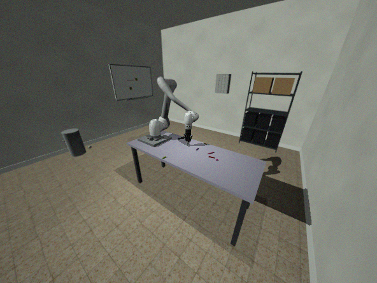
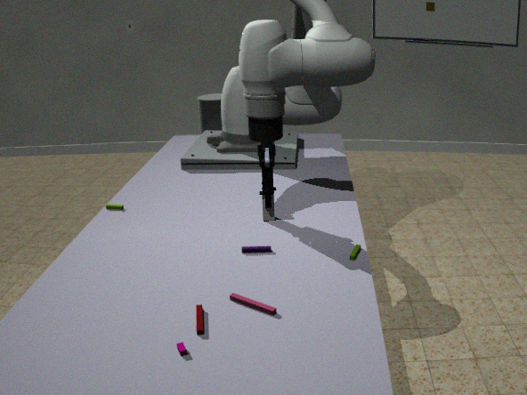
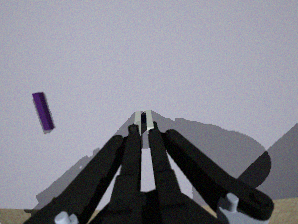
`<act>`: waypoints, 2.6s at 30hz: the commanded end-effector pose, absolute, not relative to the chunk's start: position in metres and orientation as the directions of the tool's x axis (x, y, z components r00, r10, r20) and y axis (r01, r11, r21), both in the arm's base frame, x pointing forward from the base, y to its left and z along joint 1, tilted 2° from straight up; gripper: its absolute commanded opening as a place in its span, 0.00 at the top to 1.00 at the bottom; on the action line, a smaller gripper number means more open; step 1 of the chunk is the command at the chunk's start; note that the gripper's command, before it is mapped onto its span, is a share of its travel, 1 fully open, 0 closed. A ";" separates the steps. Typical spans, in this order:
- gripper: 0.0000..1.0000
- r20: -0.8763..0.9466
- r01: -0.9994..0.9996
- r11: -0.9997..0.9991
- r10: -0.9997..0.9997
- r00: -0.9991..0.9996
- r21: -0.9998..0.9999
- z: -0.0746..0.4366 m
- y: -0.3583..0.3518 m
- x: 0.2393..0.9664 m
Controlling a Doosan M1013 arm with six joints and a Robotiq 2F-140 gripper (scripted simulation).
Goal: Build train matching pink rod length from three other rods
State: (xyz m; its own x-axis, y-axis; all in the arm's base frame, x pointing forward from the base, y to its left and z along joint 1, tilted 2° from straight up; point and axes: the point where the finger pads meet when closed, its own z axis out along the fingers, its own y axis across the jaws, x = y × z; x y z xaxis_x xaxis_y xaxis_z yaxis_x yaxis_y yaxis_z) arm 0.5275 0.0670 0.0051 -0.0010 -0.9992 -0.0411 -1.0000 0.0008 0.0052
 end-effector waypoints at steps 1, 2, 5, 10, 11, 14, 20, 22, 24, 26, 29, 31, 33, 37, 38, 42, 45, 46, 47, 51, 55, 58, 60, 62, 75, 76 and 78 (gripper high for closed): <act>0.88 -0.041 -1.000 0.001 -0.999 -0.001 0.005 0.005 0.067 0.528; 0.88 -0.041 -1.000 0.001 -0.999 -0.001 0.005 0.005 0.067 0.528; 0.88 -0.041 -1.000 0.001 -0.999 -0.001 0.005 0.005 0.067 0.528; 0.88 -0.041 -1.000 0.001 -0.999 -0.001 0.005 0.005 0.067 0.528; 0.88 -0.041 -1.000 0.001 -0.999 -0.001 0.005 0.005 0.067 0.528; 0.88 -0.041 -1.000 0.001 -0.999 -0.001 0.005 0.005 0.067 0.528; 0.88 -0.041 -1.000 0.001 -0.999 -0.001 0.005 0.005 0.067 0.528; 0.88 -0.041 -1.000 0.001 -0.999 -0.001 0.005 0.005 0.067 0.528; 0.85 -0.041 -1.000 0.001 -0.999 -0.001 0.005 0.005 0.067 0.528; 0.83 -0.041 -1.000 0.001 -0.999 -0.001 0.005 0.005 0.067 0.528; 0.81 -0.041 -1.000 0.001 -0.999 -0.001 0.005 0.005 0.067 0.528; 0.81 -0.041 -1.000 0.001 -0.999 -0.001 0.005 0.005 0.067 0.528; 0.79 -0.041 -1.000 0.001 -0.999 -0.001 0.005 0.005 0.067 0.528; 0.77 -0.041 -1.000 0.001 -0.999 -0.001 0.005 0.005 0.067 0.528; 0.77 -0.041 -1.000 0.001 -0.999 -0.001 0.005 0.005 0.067 0.528; 0.77 -0.041 -1.000 0.001 -0.999 -0.001 0.005 0.005 0.067 0.528; 0.77 -0.041 -1.000 0.001 -0.999 -0.001 0.005 0.005 0.067 0.528; 0.77 -0.041 -1.000 0.001 -0.999 -0.001 0.005 0.005 0.067 0.528; 0.77 -0.041 -1.000 0.001 -0.999 -0.001 0.005 0.005 0.067 0.528; 0.77 -0.041 -1.000 0.001 -0.999 -0.001 0.005 0.010 0.067 0.528; 0.77 -0.041 -1.000 0.001 -0.999 -0.001 0.005 0.015 0.067 0.528; 0.77 -0.041 -1.000 0.001 -0.999 -0.001 0.005 0.027 0.066 0.528; 0.77 -0.041 -1.000 0.001 -0.999 -0.001 0.005 0.037 0.066 0.528; 0.77 -0.041 -1.000 0.001 -0.999 -0.001 0.005 0.047 0.065 0.528; 0.77 -0.041 -1.000 0.001 -0.999 -0.001 0.005 0.093 0.063 0.528; 0.77 -0.041 -1.000 0.001 -0.999 -0.001 0.005 0.094 0.063 0.528; 0.77 -0.041 -1.000 0.001 -0.999 -0.001 0.005 0.095 0.063 0.528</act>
State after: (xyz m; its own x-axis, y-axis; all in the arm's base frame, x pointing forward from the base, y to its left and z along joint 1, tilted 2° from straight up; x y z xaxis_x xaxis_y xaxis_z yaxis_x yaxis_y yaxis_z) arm 0.5280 0.0633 0.0943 -0.0010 -0.9992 -0.0411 -1.0000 0.0007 0.0052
